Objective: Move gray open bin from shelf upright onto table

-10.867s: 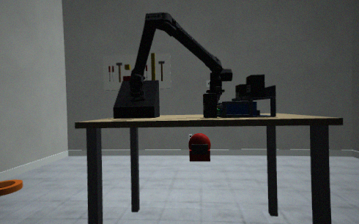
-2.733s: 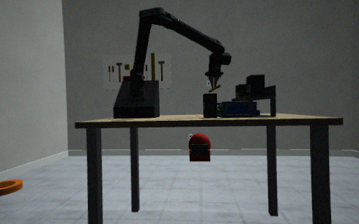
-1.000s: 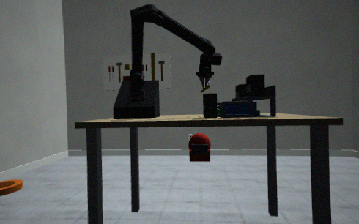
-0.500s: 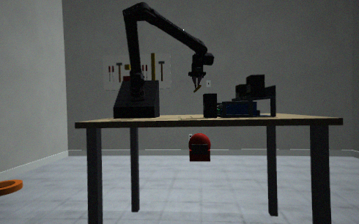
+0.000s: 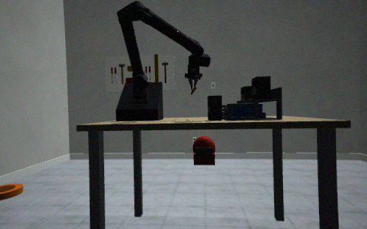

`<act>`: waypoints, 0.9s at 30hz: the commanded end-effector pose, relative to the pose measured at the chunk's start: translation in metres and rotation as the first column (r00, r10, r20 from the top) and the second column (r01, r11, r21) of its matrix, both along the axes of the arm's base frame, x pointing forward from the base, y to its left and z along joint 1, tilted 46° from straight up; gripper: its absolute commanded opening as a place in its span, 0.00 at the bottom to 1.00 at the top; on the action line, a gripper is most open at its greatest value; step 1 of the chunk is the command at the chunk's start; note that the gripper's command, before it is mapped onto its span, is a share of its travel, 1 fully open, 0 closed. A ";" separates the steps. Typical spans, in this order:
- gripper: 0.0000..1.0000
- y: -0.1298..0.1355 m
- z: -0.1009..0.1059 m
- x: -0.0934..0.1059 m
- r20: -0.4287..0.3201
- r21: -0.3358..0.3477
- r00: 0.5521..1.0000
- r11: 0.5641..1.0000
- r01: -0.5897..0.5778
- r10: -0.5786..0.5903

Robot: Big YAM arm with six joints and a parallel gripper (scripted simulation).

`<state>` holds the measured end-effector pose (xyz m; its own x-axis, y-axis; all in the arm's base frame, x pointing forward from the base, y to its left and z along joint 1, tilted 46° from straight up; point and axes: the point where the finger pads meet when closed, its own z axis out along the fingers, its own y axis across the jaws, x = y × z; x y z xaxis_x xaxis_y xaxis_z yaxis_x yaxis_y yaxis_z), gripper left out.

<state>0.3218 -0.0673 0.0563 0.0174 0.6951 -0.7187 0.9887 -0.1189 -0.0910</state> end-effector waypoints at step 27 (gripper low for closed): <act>0.00 0.016 0.016 -0.039 0.057 0.005 0.998 1.000 -0.012 0.012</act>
